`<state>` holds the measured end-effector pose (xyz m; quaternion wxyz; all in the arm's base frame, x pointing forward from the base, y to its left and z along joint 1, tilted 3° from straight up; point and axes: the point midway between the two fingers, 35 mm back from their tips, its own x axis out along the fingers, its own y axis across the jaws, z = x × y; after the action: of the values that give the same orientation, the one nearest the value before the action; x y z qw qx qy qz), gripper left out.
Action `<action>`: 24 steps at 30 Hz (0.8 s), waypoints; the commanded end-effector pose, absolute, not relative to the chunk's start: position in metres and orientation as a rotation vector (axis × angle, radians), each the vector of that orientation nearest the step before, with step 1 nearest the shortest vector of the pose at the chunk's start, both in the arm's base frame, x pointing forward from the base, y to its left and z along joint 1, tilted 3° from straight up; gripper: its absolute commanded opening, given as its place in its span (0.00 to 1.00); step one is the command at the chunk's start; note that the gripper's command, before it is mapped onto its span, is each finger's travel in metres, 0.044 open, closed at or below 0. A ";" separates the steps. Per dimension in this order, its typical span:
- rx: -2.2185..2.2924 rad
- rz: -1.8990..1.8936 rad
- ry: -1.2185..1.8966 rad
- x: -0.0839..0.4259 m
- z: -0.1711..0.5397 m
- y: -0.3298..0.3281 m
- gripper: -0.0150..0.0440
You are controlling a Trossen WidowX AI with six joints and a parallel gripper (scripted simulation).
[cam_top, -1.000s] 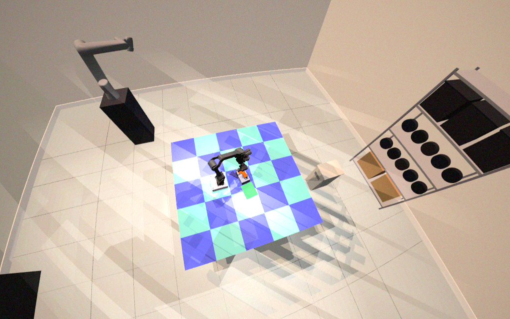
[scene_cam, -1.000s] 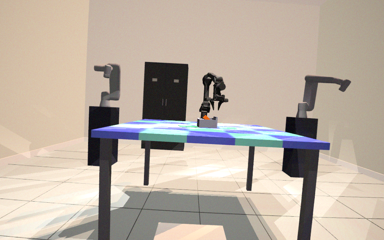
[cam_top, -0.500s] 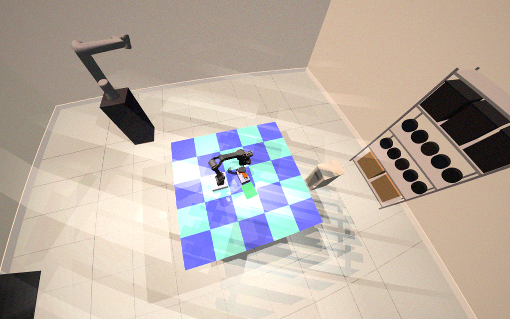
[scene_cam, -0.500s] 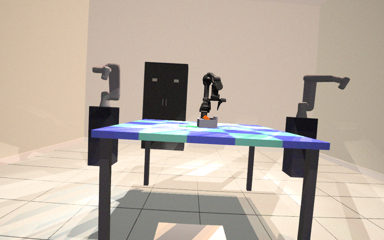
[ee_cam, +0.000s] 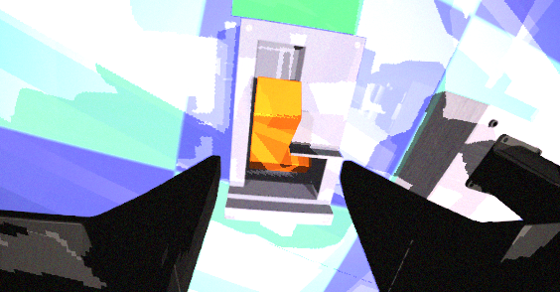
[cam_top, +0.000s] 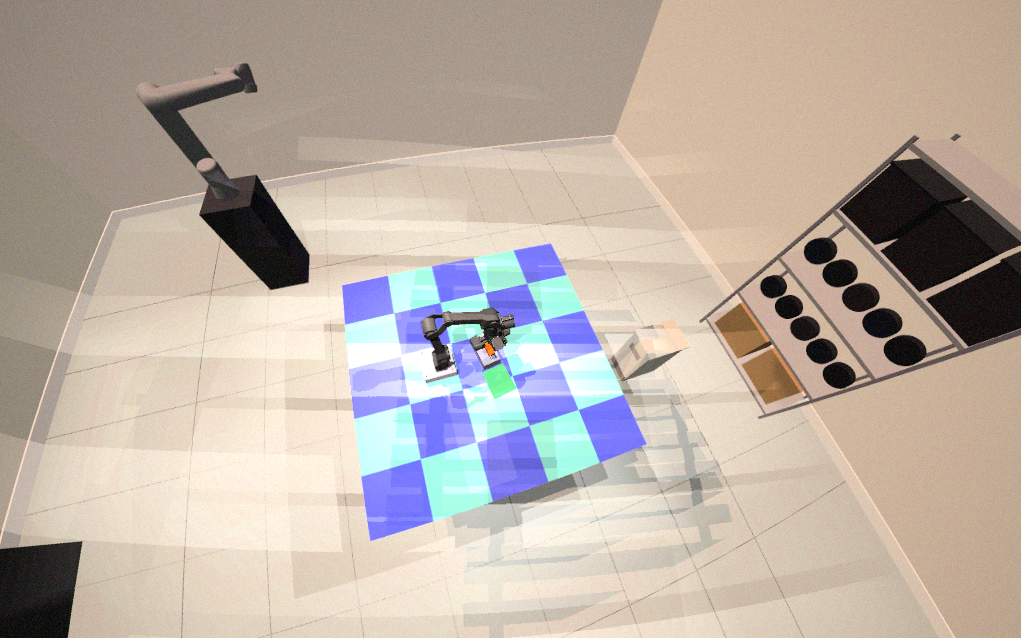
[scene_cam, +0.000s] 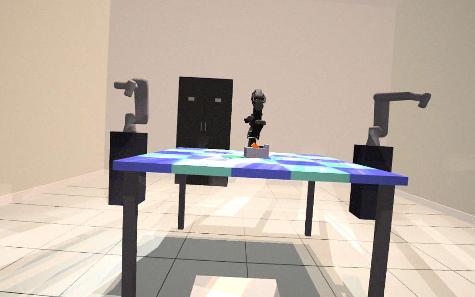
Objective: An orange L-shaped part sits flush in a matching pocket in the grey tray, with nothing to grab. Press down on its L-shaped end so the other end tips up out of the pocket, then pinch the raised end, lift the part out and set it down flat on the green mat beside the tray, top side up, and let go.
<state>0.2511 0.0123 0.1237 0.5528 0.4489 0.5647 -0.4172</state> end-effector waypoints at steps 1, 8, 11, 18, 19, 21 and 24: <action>1.109 -1.029 1.312 0.253 0.122 0.011 0.73; 1.109 -1.029 1.312 0.254 0.096 0.012 0.73; 1.109 -1.029 1.312 0.254 0.094 0.012 0.73; 1.109 -1.029 1.312 0.254 0.086 0.013 0.73; 1.109 -1.029 1.312 0.254 0.084 0.013 0.73; 1.109 -1.029 1.312 0.255 0.081 0.013 0.73; 1.109 -1.029 1.312 0.255 0.076 0.013 0.73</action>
<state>0.2576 0.0128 0.0834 0.5436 0.4680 0.5489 -0.4292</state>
